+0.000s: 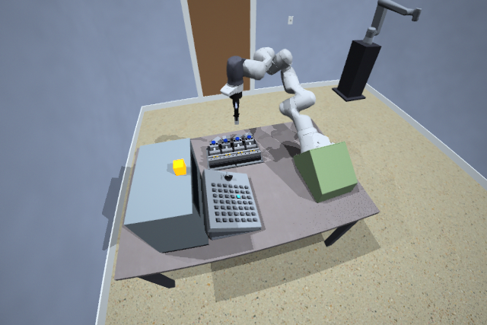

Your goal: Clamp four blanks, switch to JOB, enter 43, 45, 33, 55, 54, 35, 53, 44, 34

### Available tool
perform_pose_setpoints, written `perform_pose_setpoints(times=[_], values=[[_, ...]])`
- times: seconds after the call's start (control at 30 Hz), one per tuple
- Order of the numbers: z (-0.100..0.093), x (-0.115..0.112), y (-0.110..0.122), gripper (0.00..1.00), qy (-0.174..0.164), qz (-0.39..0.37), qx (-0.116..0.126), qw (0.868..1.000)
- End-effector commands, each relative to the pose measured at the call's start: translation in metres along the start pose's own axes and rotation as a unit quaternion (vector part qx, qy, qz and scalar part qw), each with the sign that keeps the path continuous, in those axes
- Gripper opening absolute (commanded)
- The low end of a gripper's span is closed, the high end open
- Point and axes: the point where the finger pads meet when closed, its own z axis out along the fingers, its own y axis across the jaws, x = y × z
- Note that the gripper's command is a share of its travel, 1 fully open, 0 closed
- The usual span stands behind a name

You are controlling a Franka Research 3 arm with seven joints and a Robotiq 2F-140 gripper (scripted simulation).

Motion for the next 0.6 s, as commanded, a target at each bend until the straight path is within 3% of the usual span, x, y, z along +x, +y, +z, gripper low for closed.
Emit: perform_pose_setpoints(times=[0.0,0.2,0.37,0.4,0.57], values=[[0.010,-0.029,0.063,0.00,-0.006,-0.139,-0.006,0.990],[0.036,-0.077,0.131,0.00,-0.008,-0.195,-0.004,0.981],[0.040,-0.084,0.141,0.00,-0.008,-0.239,-0.007,0.971],[0.040,-0.084,0.141,0.40,-0.008,-0.249,-0.007,0.968],[0.040,-0.084,0.141,0.40,-0.008,-0.269,-0.009,0.963]])
